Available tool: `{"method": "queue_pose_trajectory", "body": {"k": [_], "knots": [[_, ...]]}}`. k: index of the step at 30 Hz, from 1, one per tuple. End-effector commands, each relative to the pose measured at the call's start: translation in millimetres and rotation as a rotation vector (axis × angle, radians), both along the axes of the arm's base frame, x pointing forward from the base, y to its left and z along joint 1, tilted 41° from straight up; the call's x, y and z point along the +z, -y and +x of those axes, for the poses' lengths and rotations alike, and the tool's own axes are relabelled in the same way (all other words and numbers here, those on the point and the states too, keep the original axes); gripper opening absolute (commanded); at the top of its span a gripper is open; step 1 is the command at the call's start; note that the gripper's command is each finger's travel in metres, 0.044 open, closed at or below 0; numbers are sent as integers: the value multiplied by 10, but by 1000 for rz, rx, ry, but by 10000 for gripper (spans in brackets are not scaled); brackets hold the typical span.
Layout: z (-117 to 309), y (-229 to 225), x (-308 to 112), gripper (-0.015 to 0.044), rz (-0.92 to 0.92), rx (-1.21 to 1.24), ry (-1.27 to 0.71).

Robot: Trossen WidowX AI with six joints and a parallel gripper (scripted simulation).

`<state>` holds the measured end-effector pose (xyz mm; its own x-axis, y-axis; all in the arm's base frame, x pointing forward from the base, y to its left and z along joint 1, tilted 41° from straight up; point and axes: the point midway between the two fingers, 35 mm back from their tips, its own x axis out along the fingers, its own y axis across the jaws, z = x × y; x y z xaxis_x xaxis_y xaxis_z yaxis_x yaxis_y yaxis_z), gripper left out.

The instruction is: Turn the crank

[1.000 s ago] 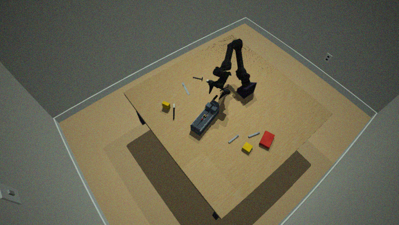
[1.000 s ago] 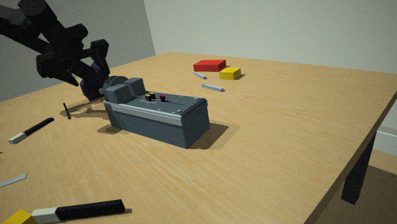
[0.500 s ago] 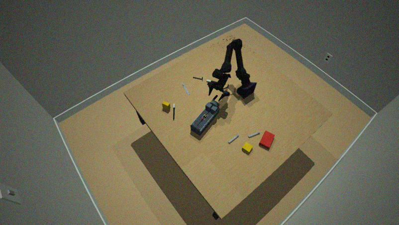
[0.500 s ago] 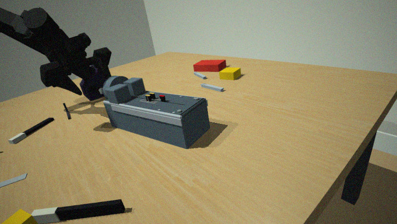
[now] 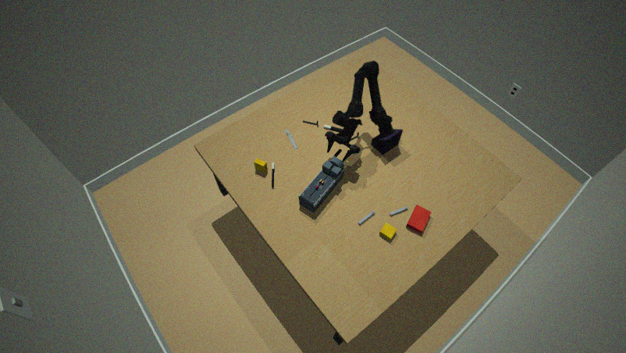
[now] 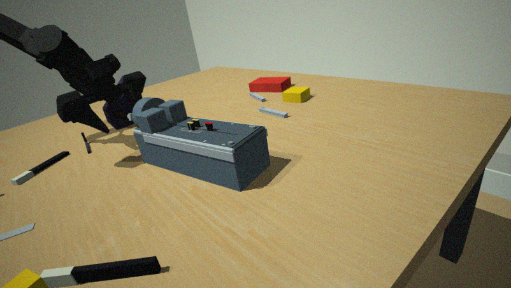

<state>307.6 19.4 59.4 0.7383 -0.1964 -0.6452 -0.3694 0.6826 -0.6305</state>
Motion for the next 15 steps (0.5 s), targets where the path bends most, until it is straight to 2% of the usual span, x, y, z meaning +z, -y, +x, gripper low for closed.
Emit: {"method": "queue_pose_trajectory", "body": {"k": [1,2,15], "knots": [[-14,45,-86,440,-4,3,-13],[-14,47,-87,440,-4,3,-13],[-14,47,-87,99,-4,3,-13]]}}
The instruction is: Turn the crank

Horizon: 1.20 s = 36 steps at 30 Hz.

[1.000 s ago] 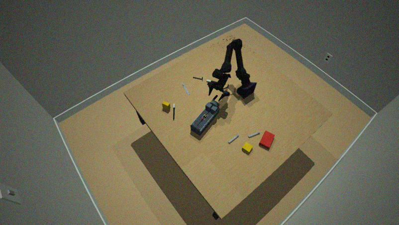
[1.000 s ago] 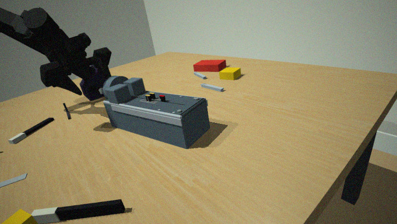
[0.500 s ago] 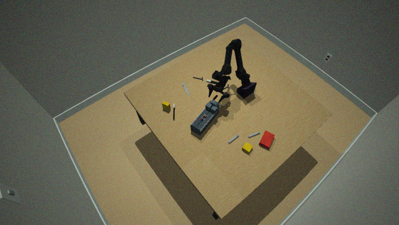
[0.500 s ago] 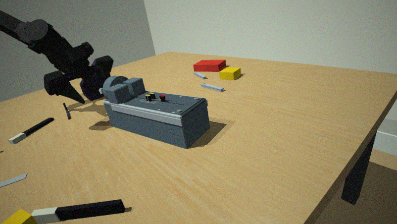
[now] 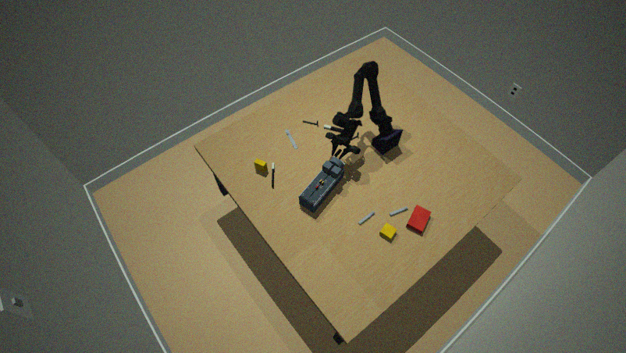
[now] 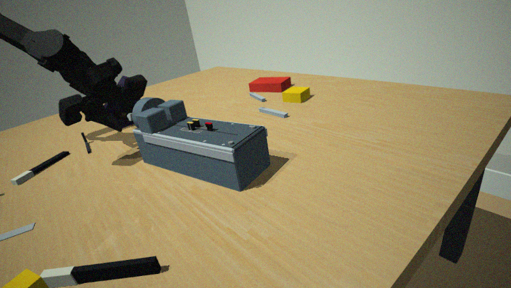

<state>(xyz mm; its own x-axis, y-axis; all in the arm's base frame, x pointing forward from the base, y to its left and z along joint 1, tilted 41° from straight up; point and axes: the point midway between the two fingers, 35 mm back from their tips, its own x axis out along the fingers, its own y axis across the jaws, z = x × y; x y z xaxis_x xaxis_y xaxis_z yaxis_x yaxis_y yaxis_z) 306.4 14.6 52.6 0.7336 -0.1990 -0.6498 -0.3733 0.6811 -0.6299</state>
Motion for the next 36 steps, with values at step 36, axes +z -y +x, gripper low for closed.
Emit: {"method": "queue_pose_trajectory", "body": {"k": [36], "knots": [[-86,-239,62,0,1,4,-7]]}}
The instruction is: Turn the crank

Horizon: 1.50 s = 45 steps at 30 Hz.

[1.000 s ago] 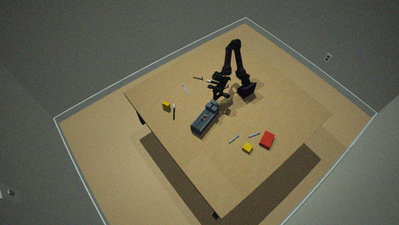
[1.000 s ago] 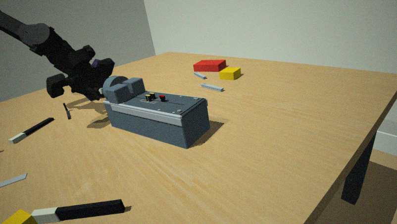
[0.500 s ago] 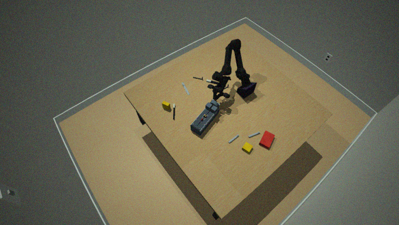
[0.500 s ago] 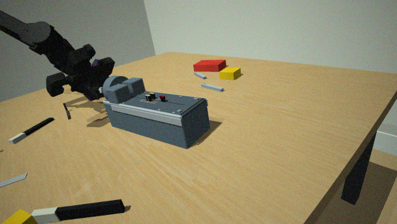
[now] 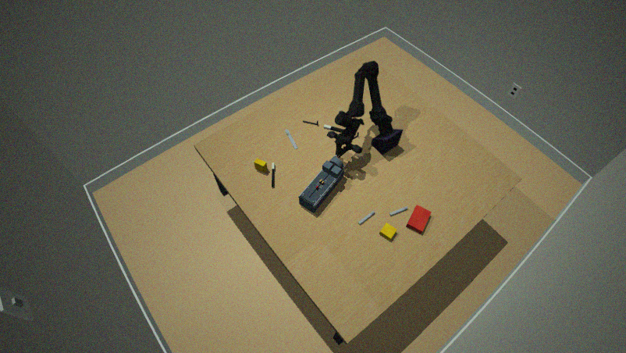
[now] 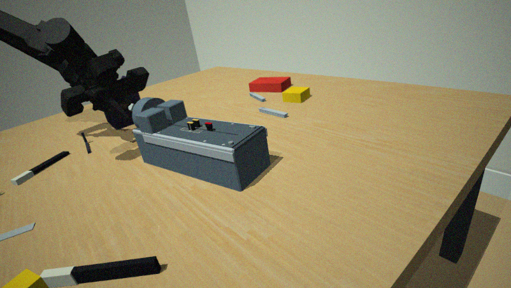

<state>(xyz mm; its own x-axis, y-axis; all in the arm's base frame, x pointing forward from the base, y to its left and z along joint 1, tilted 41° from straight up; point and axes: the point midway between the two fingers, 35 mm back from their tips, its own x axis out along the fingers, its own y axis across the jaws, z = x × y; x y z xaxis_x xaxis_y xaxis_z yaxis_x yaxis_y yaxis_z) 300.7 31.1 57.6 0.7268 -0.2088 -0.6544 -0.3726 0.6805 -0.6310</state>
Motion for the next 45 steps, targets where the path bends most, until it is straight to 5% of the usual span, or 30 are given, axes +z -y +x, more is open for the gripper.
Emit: {"method": "queue_pose_trajectory", "body": {"k": [1,45], "knots": [[-34,-84,9,0,7,12,1],[-138,-274,-161,0,8,12,0]]}}
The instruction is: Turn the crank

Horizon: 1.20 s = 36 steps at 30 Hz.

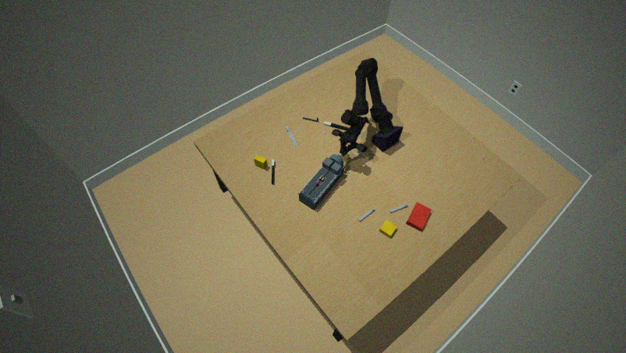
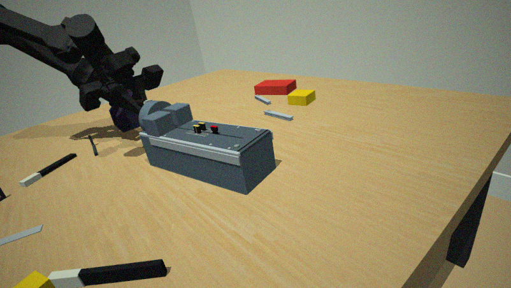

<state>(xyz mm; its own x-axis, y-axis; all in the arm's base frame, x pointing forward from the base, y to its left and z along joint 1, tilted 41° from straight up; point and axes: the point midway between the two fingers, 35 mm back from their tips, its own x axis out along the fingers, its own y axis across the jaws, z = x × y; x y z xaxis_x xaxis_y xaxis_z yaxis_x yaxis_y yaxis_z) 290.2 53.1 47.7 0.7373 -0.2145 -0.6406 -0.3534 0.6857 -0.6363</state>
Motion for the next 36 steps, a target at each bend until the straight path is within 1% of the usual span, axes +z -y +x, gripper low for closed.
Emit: {"method": "queue_pose_trajectory", "body": {"k": [1,36], "knots": [[-34,-55,-66,0,6,22,-19],[-60,-78,-179,0,6,22,-19]]}}
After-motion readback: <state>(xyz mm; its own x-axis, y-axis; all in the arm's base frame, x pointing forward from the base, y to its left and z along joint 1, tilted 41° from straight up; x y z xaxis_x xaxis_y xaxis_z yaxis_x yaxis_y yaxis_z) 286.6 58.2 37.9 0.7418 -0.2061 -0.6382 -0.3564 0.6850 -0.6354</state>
